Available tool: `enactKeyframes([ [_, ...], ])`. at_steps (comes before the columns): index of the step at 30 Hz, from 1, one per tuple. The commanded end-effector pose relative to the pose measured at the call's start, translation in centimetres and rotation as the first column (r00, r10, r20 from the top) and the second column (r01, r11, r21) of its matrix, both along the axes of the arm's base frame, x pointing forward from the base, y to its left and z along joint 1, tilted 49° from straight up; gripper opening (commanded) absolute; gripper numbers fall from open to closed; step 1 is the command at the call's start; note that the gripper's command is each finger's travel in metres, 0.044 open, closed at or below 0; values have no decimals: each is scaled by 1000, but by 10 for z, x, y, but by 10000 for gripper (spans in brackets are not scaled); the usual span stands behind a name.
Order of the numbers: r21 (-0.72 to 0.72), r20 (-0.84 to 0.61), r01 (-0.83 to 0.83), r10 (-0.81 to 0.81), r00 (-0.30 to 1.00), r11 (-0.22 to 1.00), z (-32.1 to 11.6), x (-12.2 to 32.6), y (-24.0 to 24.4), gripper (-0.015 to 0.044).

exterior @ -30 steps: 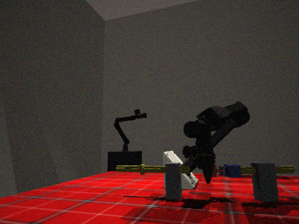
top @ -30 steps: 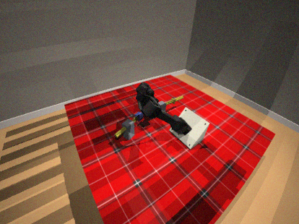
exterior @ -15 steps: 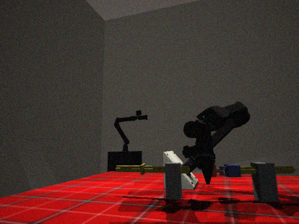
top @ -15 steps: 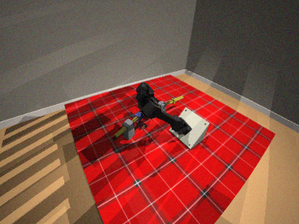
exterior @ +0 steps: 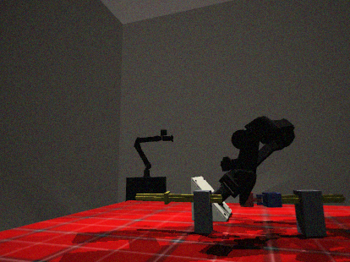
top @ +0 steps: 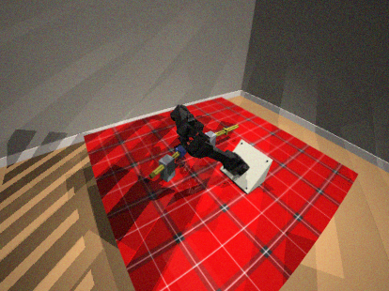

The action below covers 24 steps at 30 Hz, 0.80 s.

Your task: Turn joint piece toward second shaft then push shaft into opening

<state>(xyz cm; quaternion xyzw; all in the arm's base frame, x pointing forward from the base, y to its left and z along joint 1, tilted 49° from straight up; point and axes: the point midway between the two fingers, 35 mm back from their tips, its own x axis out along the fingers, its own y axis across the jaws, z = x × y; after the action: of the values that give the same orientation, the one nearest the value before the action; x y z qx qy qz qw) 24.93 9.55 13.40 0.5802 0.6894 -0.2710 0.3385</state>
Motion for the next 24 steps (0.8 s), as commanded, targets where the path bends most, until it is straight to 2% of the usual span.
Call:
enactKeyframes([
  [1,-34,-4,7,-8,1000,999,2,0,-3,440],
  [6,-30,14,-4,4,1000,1000,4,1,-5,440],
  [15,-17,257,-155,154,954,988,36,12,-44,440],
  [24,-84,484,-294,297,823,952,69,13,-83,440],
])
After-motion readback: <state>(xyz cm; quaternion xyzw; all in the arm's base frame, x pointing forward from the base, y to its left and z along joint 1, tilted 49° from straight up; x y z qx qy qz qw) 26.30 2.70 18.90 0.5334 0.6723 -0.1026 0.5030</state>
